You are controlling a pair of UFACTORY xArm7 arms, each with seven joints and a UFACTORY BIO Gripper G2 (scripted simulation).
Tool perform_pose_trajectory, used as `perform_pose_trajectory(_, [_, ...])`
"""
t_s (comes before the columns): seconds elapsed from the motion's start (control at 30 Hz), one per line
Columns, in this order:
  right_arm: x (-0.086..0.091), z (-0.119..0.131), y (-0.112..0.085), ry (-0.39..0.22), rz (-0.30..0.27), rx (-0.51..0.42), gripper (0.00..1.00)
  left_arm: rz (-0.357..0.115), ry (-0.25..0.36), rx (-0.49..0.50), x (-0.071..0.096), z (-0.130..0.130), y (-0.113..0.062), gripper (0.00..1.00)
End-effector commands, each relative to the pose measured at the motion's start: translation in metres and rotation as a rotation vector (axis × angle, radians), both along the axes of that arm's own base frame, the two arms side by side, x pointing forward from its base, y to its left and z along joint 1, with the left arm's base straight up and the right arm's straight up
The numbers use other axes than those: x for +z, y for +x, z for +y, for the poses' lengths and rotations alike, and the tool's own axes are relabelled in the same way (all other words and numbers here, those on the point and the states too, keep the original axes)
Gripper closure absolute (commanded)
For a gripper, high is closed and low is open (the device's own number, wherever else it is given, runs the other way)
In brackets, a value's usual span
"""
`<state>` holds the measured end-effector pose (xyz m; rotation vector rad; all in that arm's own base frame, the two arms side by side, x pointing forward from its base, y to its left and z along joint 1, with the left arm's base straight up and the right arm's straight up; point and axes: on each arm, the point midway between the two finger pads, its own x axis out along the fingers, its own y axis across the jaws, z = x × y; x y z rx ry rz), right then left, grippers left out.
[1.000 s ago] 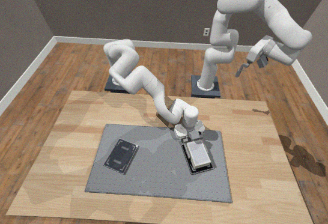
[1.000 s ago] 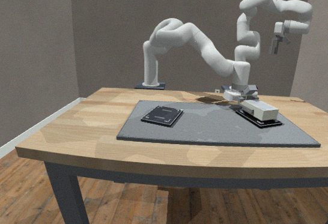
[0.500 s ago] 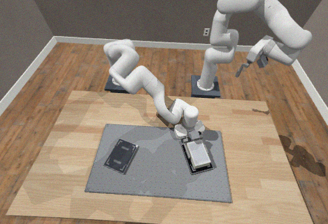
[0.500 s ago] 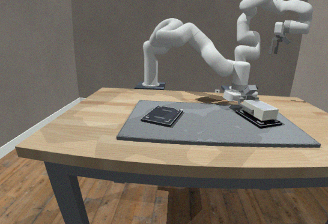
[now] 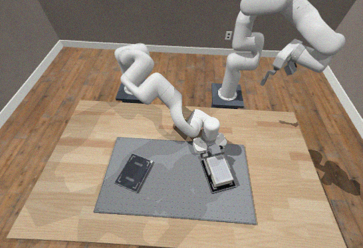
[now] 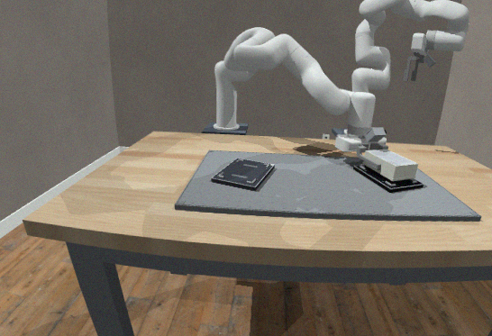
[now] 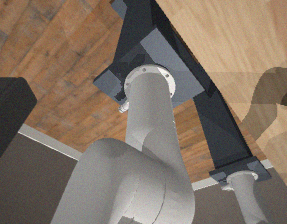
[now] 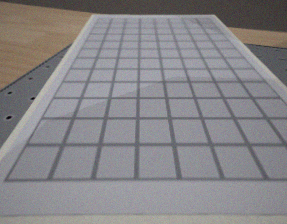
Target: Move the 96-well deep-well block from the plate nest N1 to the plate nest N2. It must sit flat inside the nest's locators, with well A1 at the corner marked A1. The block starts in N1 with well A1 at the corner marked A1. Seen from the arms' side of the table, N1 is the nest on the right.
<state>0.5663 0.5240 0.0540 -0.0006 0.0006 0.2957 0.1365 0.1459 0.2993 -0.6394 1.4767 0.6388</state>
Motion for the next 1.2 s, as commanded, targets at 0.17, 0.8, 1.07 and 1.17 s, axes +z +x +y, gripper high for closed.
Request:
perform_pose_trajectory(0.17, [0.0029, 0.0012, 0.0010, 0.005, -0.004, 0.000, 1.00, -0.002, 0.001, 0.000, 0.0007, 0.0003, 0.0003, 0.00])
perform_pose_trajectory(0.8, [0.0001, 0.0012, 0.0010, 0.005, -0.004, 0.000, 1.00, -0.002, 0.001, 0.000, 0.0007, 0.0003, 0.0003, 0.00])
perform_pose_trajectory(1.07, [-0.0009, 0.0012, 0.0010, 0.005, -0.004, 0.000, 1.00, -0.002, 0.001, 0.000, 0.0007, 0.0003, 0.0003, 0.00])
perform_pose_trajectory(1.17, [-0.0014, 0.0012, 0.0010, 0.005, -0.004, 0.000, 1.00, -0.002, 0.001, 0.000, 0.0007, 0.0003, 0.0003, 0.00])
